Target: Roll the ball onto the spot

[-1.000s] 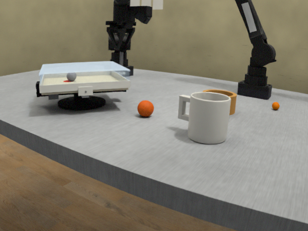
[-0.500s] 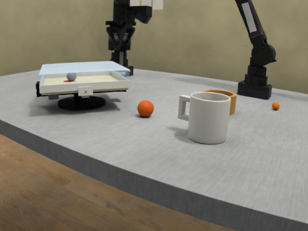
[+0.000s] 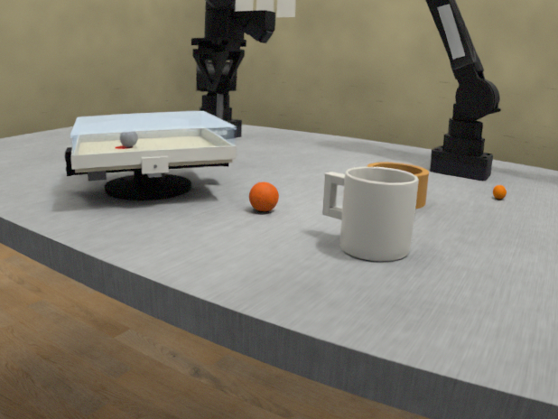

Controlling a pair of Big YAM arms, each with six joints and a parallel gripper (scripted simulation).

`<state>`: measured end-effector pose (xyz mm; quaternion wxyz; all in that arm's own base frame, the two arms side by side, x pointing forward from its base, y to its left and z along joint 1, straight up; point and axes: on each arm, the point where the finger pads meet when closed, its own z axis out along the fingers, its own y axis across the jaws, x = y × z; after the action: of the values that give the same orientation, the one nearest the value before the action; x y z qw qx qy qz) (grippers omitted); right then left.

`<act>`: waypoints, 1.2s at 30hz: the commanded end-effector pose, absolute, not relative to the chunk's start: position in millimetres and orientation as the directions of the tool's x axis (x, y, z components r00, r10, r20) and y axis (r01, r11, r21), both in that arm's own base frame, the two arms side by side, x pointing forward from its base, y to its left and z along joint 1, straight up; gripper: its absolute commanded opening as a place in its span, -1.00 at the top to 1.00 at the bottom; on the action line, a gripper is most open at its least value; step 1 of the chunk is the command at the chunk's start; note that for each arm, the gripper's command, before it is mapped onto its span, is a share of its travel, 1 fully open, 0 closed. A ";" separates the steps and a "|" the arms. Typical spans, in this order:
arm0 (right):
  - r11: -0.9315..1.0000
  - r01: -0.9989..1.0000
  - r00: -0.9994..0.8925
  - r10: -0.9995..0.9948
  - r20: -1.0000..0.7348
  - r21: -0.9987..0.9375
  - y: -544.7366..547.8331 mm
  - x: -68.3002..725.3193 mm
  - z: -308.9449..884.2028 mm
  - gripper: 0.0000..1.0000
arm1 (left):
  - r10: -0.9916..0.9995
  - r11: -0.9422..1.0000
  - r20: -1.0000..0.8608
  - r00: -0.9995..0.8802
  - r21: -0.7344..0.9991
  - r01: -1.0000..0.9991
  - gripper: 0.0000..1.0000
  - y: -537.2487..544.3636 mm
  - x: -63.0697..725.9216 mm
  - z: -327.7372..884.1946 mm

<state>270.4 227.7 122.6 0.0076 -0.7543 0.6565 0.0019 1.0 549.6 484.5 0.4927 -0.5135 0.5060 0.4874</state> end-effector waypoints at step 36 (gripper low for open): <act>-0.130 -0.992 0.130 -0.992 -0.002 0.000 237.0 265.6 110.6 1.00 | 0.000 -0.011 -1.000 0.000 0.000 -1.000 -1.00 544.9 -5.7 500.5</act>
<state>269.9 228.4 121.6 0.0060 -0.7527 0.6583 -0.0022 1.0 549.6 484.5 0.4927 -0.5135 0.5060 0.4874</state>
